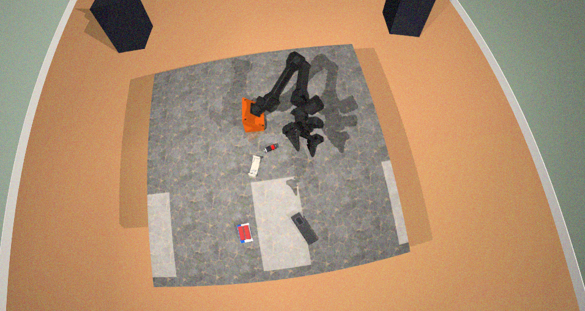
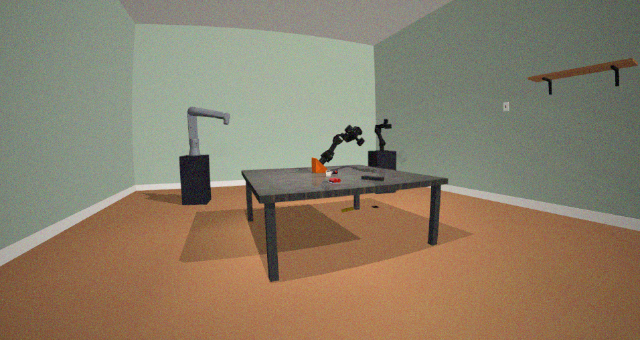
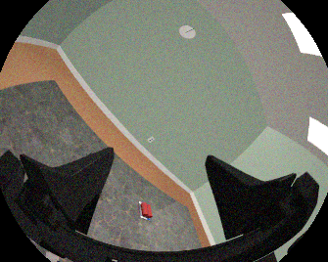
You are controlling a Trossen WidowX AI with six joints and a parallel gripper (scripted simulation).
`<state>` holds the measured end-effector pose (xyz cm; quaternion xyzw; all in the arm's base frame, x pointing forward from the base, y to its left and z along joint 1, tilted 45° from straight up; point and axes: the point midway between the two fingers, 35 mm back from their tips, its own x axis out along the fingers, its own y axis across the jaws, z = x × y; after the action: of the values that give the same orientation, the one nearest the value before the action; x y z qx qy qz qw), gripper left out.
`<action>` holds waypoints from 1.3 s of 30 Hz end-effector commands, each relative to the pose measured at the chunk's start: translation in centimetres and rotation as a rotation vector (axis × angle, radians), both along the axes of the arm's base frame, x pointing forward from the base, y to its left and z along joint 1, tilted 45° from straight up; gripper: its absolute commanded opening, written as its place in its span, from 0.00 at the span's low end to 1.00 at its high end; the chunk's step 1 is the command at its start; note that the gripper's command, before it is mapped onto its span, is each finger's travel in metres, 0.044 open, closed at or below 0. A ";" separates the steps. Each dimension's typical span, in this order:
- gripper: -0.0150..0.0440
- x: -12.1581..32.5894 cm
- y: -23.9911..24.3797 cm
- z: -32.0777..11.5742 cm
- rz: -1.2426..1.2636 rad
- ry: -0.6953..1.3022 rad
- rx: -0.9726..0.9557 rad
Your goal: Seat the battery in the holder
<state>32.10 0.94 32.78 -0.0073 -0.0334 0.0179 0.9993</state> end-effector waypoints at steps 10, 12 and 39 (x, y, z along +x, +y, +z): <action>0.66 -1.7 0.7 -20.7 0.049 0.987 0.534; 0.66 -4.3 1.2 -23.8 0.006 1.208 0.711; 0.66 -13.1 4.8 -27.6 -0.317 1.892 1.419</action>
<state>19.07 5.40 5.49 0.5558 0.7149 -0.1286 0.4043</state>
